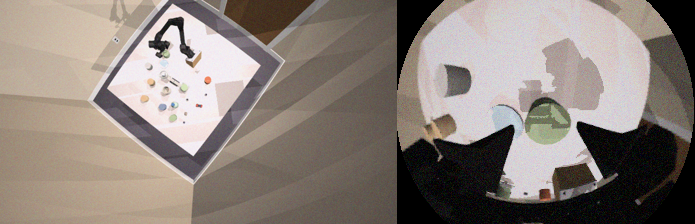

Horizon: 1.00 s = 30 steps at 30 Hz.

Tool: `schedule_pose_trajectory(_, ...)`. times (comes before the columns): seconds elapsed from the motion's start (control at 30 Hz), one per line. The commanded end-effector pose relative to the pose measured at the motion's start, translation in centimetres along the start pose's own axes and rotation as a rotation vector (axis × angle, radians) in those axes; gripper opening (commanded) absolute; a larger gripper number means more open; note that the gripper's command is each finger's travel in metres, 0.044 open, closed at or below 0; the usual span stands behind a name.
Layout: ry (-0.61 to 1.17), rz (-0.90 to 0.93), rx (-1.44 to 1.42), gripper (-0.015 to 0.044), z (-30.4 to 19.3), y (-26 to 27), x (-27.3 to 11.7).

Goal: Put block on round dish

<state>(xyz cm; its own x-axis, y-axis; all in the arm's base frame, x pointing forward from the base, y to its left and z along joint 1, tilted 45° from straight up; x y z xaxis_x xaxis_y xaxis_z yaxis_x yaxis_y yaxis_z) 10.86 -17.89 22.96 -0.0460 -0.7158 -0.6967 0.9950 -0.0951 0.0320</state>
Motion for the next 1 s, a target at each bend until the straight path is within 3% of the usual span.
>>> schedule_pose_trajectory(0.0, -0.002, -0.005, 0.004, 0.0440, 0.0, -0.2, -0.7)
schedule_pose_trajectory(0.23, -0.046, 0.073, -0.055, 0.0260, 0.2, 1.5, -1.7)
schedule_pose_trajectory(0.57, 0.058, 0.087, -0.216, 0.0260, -3.0, 9.6, -2.6)
schedule_pose_trajectory(0.97, 0.015, 0.003, -0.511, 0.0260, -14.7, 19.4, -5.9)
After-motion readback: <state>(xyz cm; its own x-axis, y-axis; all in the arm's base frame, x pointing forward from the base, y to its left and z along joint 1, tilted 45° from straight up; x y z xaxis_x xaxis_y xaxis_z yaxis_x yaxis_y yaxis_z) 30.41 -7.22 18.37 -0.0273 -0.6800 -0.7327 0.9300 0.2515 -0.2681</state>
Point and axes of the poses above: the point midway between the two fingers, 35 mm back from their tips, its own x axis out along the fingers, its own y axis across the jaws, z = x × y, the point moved 7 cm from there along -x, back along the fingers, and after that the axes turned 6 degrees about x, right-handed, at the moved point
